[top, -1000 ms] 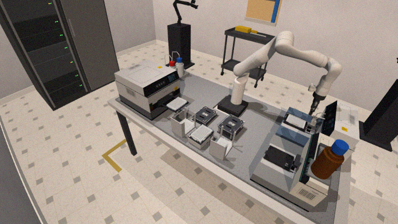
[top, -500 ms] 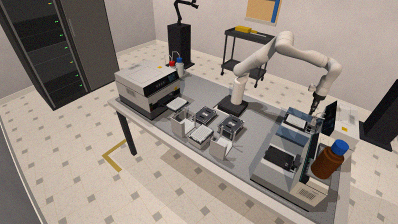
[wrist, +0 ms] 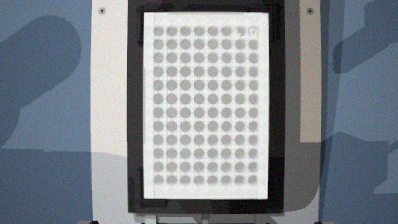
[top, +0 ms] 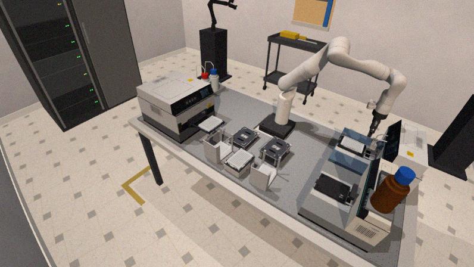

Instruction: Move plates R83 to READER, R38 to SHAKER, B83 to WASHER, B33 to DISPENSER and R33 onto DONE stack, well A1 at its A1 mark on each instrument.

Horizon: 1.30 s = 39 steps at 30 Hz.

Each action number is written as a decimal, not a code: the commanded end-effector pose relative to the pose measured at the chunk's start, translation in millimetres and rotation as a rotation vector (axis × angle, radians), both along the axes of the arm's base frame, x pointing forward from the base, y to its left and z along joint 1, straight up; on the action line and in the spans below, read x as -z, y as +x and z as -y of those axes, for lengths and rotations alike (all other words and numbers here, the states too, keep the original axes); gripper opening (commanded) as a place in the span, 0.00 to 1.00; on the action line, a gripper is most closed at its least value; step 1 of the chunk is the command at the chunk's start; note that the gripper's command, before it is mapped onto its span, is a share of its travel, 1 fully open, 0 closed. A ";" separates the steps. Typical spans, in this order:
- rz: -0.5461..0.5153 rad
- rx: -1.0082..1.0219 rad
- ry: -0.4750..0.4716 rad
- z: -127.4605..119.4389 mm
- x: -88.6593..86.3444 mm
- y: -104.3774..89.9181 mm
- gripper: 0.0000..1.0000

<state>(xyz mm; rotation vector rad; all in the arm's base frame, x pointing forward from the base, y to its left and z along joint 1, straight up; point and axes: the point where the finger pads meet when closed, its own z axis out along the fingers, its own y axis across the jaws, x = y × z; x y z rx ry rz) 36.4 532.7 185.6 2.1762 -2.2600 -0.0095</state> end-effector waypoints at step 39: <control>0.004 0.005 0.002 53.8 8.6 -0.3 1.00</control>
